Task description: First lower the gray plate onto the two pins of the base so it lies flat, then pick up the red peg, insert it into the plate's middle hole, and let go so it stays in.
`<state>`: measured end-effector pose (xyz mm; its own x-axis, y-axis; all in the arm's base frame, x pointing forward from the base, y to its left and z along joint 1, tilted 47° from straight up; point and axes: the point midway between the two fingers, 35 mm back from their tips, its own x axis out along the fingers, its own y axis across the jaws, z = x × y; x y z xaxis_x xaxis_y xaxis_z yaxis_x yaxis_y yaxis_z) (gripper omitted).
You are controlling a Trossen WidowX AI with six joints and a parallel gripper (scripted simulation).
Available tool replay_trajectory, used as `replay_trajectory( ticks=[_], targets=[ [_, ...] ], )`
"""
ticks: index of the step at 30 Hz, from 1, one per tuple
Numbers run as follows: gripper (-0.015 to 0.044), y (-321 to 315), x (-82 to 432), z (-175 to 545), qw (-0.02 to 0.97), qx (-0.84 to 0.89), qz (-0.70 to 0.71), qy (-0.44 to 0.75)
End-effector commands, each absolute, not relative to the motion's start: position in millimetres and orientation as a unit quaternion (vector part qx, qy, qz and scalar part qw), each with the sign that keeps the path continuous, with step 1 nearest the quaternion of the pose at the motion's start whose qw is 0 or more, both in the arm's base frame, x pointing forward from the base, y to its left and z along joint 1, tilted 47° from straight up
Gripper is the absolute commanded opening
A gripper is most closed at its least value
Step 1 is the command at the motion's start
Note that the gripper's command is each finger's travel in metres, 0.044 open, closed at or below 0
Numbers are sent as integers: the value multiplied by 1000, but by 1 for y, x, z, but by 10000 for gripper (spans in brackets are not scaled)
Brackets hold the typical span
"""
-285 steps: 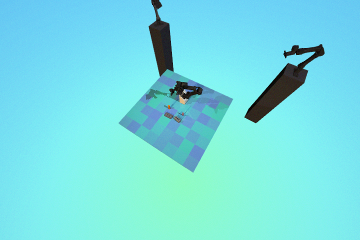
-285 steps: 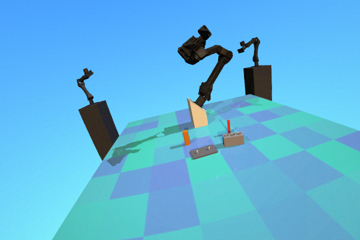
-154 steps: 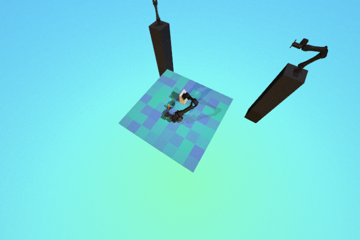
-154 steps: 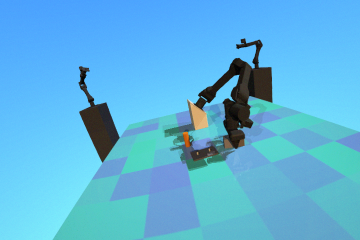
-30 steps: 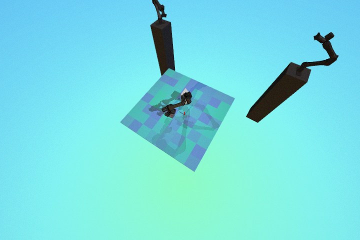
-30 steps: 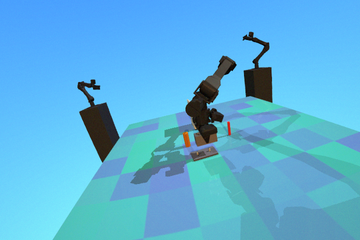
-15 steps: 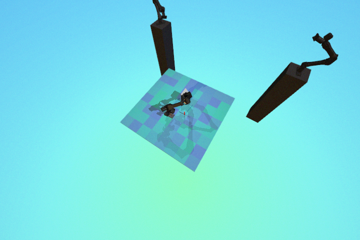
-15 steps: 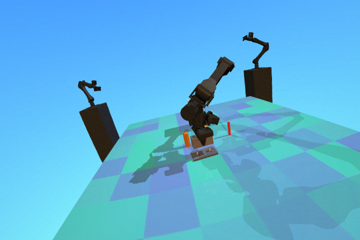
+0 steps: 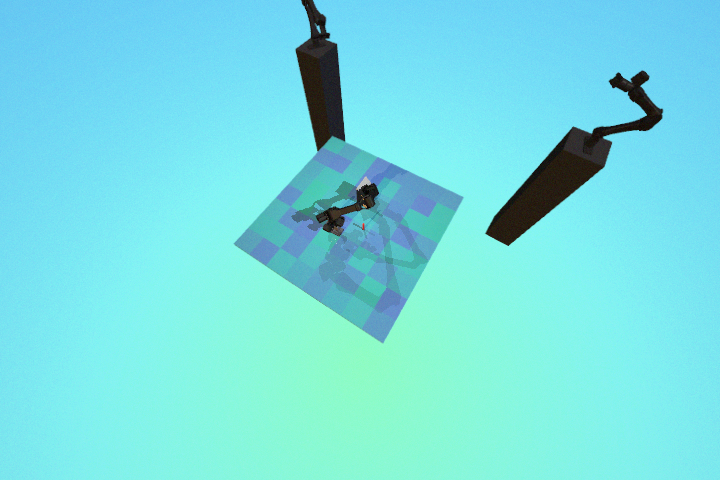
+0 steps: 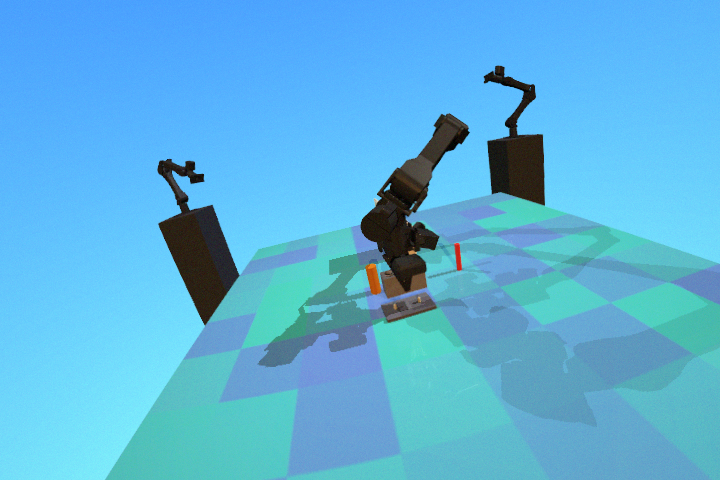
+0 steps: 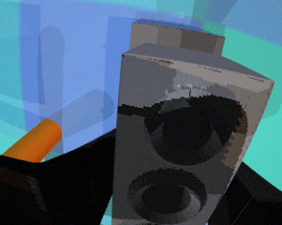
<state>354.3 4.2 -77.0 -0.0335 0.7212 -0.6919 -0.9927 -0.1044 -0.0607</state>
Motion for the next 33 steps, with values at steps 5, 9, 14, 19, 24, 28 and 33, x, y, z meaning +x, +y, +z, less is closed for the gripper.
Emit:
replay_trajectory(
  ticks=[5,9,14,19,24,28,33],
  targets=[
    [0,10,353,-85,627,-298,682,228],
    [0,15,353,-89,627,-298,682,228],
    [0,17,353,-91,627,-298,682,228],
    [0,23,353,-96,627,-298,682,228],
    [0,29,352,-102,627,-298,682,228],
    [0,33,352,-106,627,-298,683,228],
    [0,30,355,-102,626,-304,682,225]
  ],
)
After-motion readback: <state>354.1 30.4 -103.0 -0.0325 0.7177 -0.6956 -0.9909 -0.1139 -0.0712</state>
